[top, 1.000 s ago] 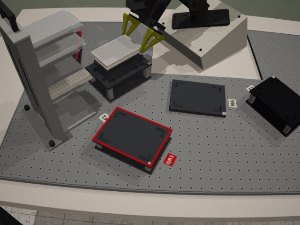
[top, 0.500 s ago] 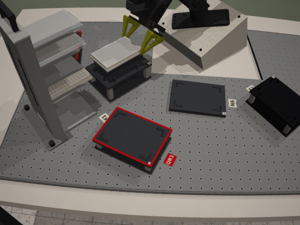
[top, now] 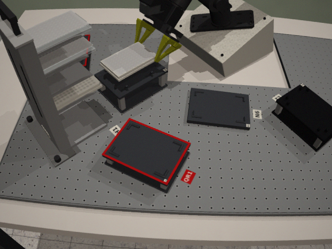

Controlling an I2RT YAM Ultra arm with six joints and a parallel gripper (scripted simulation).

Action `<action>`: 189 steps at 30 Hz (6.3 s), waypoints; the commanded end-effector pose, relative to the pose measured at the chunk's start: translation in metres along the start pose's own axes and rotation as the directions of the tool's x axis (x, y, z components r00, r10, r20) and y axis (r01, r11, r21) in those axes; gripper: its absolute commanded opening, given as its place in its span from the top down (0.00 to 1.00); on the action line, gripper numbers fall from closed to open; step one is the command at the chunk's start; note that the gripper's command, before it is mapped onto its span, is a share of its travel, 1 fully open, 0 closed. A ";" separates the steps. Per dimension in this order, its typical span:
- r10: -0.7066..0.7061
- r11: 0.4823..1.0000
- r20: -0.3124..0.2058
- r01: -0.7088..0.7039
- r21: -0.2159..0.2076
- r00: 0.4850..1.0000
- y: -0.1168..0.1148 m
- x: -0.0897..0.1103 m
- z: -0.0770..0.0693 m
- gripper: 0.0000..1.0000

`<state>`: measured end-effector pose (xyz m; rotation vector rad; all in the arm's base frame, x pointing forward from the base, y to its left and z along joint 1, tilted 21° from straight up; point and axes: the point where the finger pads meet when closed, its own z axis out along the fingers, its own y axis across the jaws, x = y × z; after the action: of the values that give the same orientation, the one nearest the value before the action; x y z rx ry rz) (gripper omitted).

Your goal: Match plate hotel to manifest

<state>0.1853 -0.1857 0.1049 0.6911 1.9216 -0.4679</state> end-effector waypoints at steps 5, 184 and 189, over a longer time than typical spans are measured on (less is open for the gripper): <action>0.004 1.000 0.009 -0.004 -0.003 1.000 0.001 0.003 0.005 0.15; -0.001 1.000 -0.441 0.002 0.002 0.897 0.000 -0.073 0.011 0.00; -0.002 1.000 -0.557 0.003 0.002 0.831 0.000 -0.073 0.011 0.00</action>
<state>0.2257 -0.2183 0.1682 0.8393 2.3618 -0.3223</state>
